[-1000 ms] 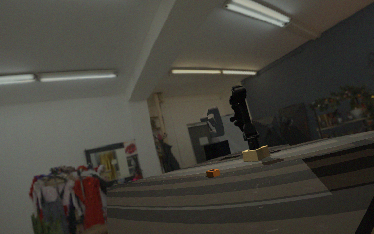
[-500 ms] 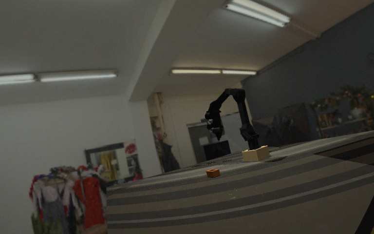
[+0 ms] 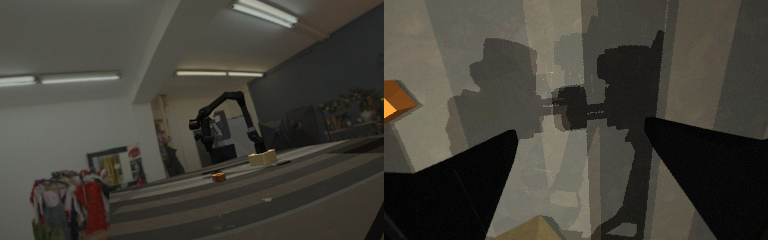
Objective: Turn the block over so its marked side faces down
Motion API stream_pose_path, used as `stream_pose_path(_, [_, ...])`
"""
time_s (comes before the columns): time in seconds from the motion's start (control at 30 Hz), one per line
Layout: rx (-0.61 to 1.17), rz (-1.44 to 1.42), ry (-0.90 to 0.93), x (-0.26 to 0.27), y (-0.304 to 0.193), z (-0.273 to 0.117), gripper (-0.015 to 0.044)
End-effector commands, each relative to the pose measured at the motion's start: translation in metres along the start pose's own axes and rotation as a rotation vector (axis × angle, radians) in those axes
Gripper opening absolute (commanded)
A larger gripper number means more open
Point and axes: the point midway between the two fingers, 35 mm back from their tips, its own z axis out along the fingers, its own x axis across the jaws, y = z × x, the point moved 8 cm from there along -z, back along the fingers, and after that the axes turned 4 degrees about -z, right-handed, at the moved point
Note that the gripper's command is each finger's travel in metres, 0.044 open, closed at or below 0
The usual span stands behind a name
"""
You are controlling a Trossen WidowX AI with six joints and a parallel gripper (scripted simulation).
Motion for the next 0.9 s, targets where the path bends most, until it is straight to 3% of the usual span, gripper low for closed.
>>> stream_pose_path(0.0, [0.005, -0.081, 0.035, 0.047, 0.025, 0.008, 0.0440])
stream_pose_path(0.43, [0.064, -0.387, 0.102, 0.240, 0.040, 0.027, 0.0440])
stream_pose_path(0.87, [0.067, -0.402, 0.103, 0.249, 0.036, 0.065, 0.0440])
